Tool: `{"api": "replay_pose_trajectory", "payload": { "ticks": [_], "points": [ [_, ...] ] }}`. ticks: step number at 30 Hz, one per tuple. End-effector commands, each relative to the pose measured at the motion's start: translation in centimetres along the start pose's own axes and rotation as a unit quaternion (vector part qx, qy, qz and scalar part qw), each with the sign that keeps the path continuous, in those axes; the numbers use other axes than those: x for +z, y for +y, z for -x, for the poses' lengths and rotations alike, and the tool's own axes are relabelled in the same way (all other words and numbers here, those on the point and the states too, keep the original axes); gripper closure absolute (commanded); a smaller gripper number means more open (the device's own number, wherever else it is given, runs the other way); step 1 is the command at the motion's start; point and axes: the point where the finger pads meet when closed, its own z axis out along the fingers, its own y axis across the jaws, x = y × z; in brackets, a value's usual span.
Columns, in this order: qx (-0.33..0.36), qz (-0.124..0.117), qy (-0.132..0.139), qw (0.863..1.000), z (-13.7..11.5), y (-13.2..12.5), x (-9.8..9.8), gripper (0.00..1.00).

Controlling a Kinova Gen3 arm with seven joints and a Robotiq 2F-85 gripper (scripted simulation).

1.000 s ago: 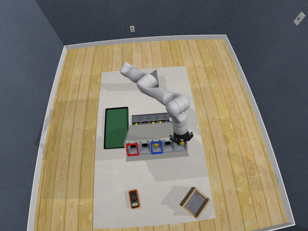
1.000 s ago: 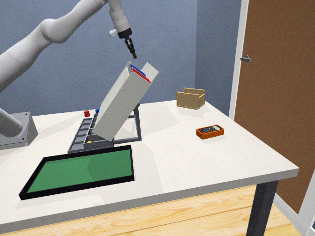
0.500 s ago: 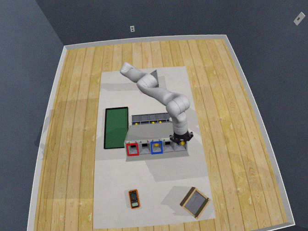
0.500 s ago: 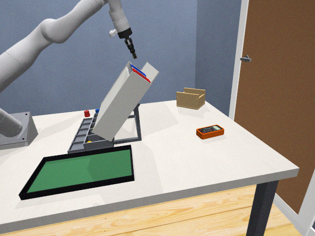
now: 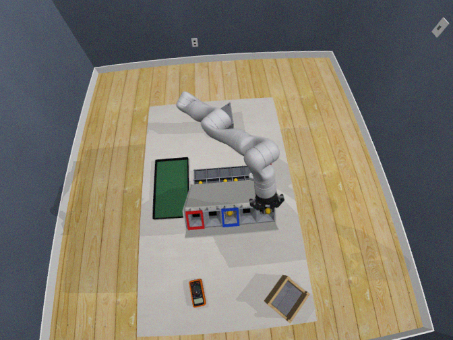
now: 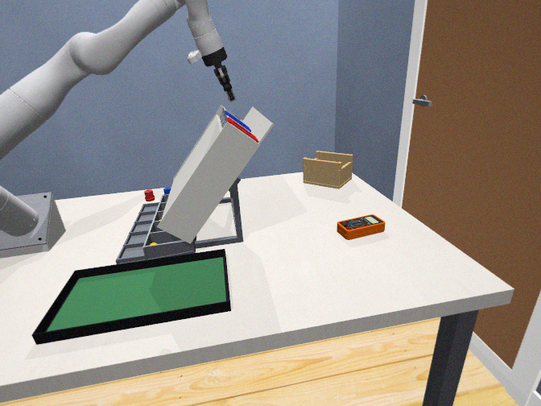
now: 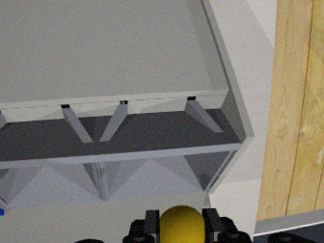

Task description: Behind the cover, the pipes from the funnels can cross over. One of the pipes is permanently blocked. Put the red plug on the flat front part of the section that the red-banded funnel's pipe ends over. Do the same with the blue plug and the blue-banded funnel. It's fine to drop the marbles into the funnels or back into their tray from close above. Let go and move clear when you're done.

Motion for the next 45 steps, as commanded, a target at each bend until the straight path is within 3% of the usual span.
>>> {"api": "replay_pose_trajectory", "payload": {
  "ticks": [1, 4, 5, 21, 22, 45],
  "points": [
    [-0.003, -0.066, 0.121, 0.99, 0.4, 0.1, -0.1, 1.0],
    [-0.003, -0.066, 0.121, 0.99, 0.4, 0.1, -0.1, 1.0],
    [-0.003, -0.066, 0.121, 0.99, -0.5, -0.5, 2.7, 1.0],
    [-0.003, -0.074, 0.136, 0.988, -0.5, -0.5, 2.7, 1.0],
    [0.0, -0.009, 0.014, 1.0, -0.5, -0.4, 2.5, 0.0],
    [0.0, -0.009, 0.014, 1.0, -0.5, -0.4, 2.5, 0.0]
  ]
}}
